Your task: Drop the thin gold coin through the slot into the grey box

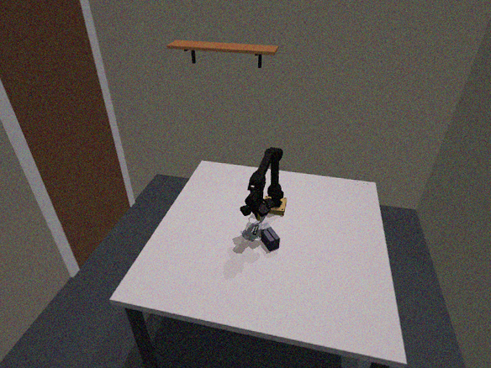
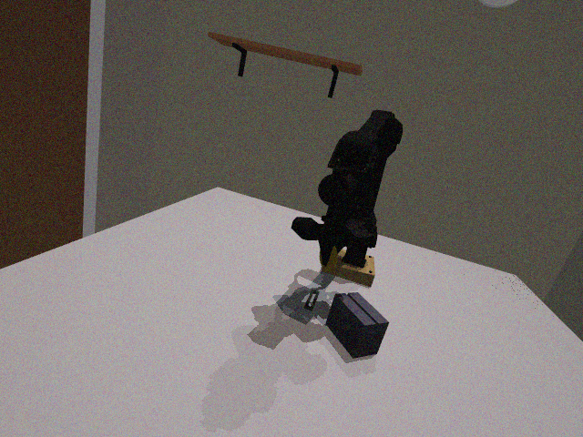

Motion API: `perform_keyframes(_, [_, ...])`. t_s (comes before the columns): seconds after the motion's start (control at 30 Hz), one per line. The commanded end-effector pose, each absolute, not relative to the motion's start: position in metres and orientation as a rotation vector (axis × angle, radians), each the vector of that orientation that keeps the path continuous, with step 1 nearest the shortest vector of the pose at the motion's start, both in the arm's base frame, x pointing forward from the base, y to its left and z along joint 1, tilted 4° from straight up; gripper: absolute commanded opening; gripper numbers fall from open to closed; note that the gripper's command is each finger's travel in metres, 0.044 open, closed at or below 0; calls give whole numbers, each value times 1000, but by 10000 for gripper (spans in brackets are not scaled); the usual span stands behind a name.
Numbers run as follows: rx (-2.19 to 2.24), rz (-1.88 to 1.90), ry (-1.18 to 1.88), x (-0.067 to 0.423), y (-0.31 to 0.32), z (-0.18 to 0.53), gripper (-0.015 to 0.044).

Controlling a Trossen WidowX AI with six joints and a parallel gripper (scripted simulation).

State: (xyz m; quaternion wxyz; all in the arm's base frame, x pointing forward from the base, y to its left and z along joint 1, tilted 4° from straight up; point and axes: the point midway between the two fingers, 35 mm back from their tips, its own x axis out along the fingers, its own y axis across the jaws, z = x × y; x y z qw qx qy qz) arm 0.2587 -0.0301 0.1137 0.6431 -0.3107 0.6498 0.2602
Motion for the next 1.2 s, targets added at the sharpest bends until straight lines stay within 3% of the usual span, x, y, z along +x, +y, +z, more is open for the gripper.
perform_keyframes(0.0, [-708,591,1476,266,-23,115,0])
perform_keyframes(1.17, [-703,595,1470,311,48,112,0])
